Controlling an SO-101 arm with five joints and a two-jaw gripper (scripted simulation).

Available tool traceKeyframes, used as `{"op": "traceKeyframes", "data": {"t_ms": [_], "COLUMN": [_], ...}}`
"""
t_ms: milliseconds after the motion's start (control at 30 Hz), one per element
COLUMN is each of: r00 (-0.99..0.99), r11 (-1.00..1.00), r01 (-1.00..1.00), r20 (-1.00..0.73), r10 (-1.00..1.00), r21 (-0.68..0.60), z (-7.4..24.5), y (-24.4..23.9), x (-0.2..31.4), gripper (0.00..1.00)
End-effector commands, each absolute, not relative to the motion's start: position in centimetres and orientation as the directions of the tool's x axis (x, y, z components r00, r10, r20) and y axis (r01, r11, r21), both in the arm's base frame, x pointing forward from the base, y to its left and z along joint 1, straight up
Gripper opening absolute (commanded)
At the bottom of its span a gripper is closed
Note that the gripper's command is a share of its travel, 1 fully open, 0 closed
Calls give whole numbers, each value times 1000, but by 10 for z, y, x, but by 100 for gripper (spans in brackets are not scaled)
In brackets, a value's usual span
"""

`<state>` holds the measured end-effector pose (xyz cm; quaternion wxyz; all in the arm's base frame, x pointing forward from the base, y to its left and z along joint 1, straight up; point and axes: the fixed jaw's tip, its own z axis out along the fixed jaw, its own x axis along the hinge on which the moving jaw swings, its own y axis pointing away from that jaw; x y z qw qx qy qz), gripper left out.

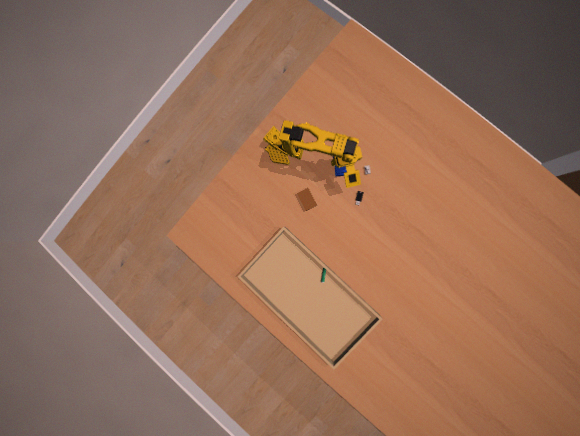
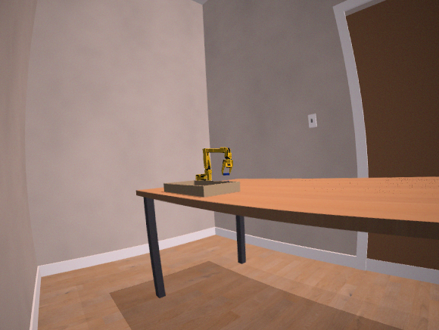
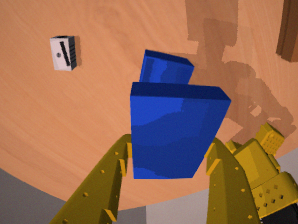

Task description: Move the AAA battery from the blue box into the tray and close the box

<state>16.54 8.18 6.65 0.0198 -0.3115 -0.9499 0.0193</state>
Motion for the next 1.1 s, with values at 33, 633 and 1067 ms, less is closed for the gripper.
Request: {"op": "traceKeyframes", "data": {"t_ms": [33,633,1067], "r00": [-786,-717,-712], "r11": [786,717,712], "r01": [618,697,702], "r20": [0,0,0], "r10": [618,697,702], "r21": [0,0,0], "z": [74,74,74], "y": [82,80,80], "x": [170,171,171], "gripper": [22,22,22]}}
